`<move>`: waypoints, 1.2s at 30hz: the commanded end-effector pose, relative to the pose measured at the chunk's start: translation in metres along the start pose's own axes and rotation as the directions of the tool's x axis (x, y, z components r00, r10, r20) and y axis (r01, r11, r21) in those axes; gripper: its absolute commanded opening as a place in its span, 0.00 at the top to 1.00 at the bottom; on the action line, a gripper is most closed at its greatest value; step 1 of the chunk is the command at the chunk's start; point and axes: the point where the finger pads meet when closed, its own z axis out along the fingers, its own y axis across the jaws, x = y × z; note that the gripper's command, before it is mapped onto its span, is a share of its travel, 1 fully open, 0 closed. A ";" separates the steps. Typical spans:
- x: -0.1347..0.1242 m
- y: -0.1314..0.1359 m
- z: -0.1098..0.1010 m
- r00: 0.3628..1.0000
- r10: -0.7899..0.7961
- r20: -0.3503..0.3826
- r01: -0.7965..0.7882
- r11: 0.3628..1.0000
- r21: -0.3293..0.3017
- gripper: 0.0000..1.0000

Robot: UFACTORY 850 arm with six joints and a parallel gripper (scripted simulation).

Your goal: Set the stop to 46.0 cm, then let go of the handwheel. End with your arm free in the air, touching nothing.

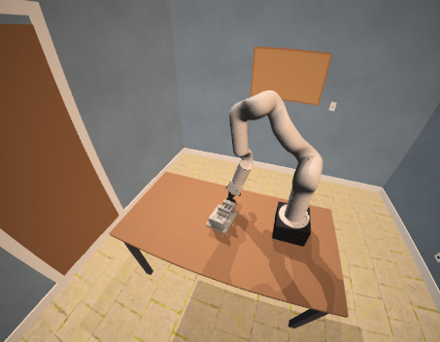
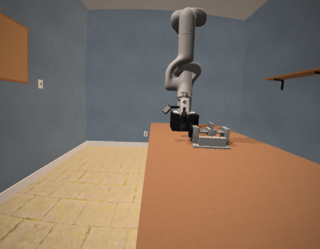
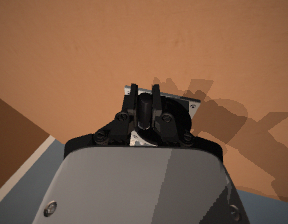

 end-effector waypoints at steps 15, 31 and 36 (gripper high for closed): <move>0.000 -0.005 0.015 1.000 0.000 0.000 0.000 1.000 0.000 0.94; 0.000 -0.003 0.024 1.000 0.000 0.000 0.000 1.000 0.000 0.94; 0.000 -0.002 0.026 1.000 0.000 0.000 0.000 1.000 0.000 0.94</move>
